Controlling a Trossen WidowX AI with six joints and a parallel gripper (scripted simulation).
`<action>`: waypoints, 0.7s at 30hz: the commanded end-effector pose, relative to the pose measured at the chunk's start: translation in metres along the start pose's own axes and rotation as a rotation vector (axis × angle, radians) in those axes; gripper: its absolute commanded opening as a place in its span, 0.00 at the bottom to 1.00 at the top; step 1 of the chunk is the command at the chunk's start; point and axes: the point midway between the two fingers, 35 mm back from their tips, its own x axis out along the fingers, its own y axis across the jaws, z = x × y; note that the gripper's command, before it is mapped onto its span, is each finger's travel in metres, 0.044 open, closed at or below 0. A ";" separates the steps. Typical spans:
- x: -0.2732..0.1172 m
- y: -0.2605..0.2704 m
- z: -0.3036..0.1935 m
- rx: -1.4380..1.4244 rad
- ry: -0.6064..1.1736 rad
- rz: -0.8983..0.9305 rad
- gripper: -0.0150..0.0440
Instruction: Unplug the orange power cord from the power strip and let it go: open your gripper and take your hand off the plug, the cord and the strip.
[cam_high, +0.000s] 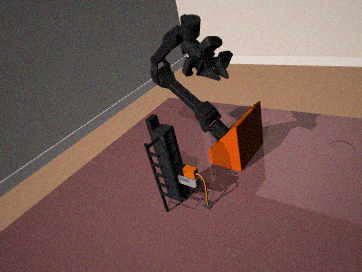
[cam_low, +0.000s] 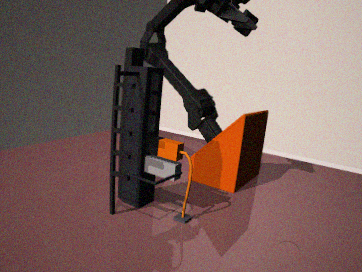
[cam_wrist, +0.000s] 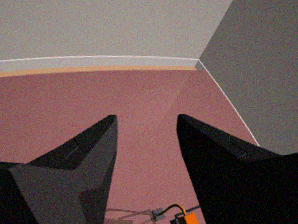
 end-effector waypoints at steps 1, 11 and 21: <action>0.043 -0.033 -0.029 -0.009 0.223 -0.025 0.53; 0.135 -0.096 -0.162 -0.075 0.827 0.153 0.53; 0.158 -0.102 -0.232 -0.115 1.039 0.342 0.53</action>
